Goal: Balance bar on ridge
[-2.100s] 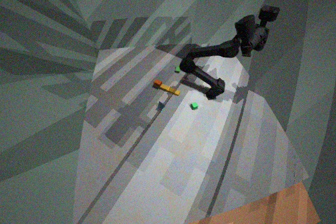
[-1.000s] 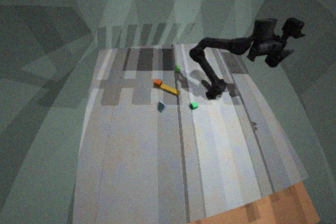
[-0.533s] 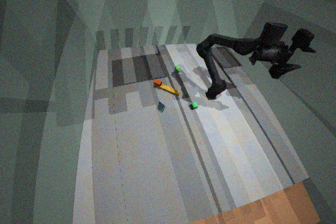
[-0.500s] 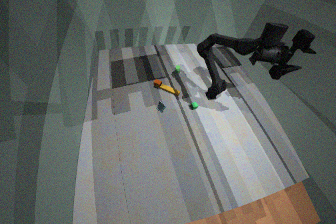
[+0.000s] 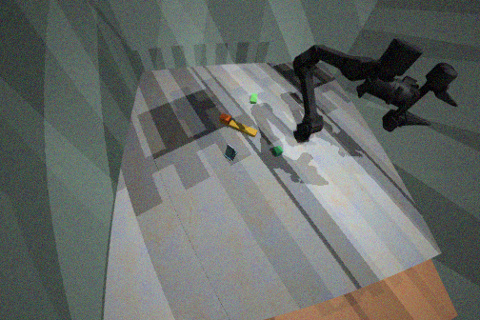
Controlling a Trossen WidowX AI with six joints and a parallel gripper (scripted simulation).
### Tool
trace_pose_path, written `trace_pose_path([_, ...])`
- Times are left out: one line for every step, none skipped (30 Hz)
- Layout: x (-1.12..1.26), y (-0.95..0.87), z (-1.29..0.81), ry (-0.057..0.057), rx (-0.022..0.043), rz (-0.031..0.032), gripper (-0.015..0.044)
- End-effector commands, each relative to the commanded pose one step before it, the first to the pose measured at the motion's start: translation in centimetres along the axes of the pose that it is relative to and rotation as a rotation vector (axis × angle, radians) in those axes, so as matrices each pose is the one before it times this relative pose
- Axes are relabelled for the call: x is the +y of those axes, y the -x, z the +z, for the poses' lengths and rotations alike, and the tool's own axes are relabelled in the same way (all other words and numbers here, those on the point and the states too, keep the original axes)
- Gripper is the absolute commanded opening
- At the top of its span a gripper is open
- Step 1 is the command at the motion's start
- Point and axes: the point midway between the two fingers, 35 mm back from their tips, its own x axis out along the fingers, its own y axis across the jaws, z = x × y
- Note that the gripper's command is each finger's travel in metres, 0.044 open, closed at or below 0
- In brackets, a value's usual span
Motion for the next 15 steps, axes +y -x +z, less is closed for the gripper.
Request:
trace_pose_path([0.877,-0.047,-2.393,0.0061,0.08671,0.04762,0.0315])
trace_pose_path([0.211,-0.013,-0.523,0.0009,0.01882,0.01078,0.0315])
trace_pose_path([0.214,-0.013,-0.524,0.0008,0.01873,0.01087,0.0315])
trace_pose_path([0.216,-0.013,-0.524,0.0007,0.01864,0.01096,0.0315])
trace_pose_path([0.219,-0.012,-0.524,0.0006,0.01855,0.01104,0.0315])
trace_pose_path([0.222,-0.012,-0.524,0.0005,0.01846,0.01113,0.0315])
trace_pose_path([0.225,-0.012,-0.524,0.0004,0.01836,0.01122,0.0315])
trace_pose_path([0.227,-0.013,-0.524,0.0005,0.01822,0.01137,0.0315])
trace_pose_path([0.230,-0.012,-0.524,0.0004,0.01812,0.01147,0.0315])
trace_pose_path([0.233,-0.012,-0.524,0.0003,0.01802,0.01156,0.0315])
trace_pose_path([0.236,-0.012,-0.524,0.0002,0.01791,0.01165,0.0315])
trace_pose_path([0.239,-0.012,-0.524,0.0001,0.01780,0.01174,0.0315])
trace_pose_path([0.242,-0.012,-0.524,0.0000,0.01768,0.01183,0.0315])
trace_pose_path([0.245,-0.012,-0.524,-0.0001,0.01757,0.01192,0.0315])
trace_pose_path([0.248,-0.012,-0.523,-0.0002,0.01745,0.01201,0.0315])
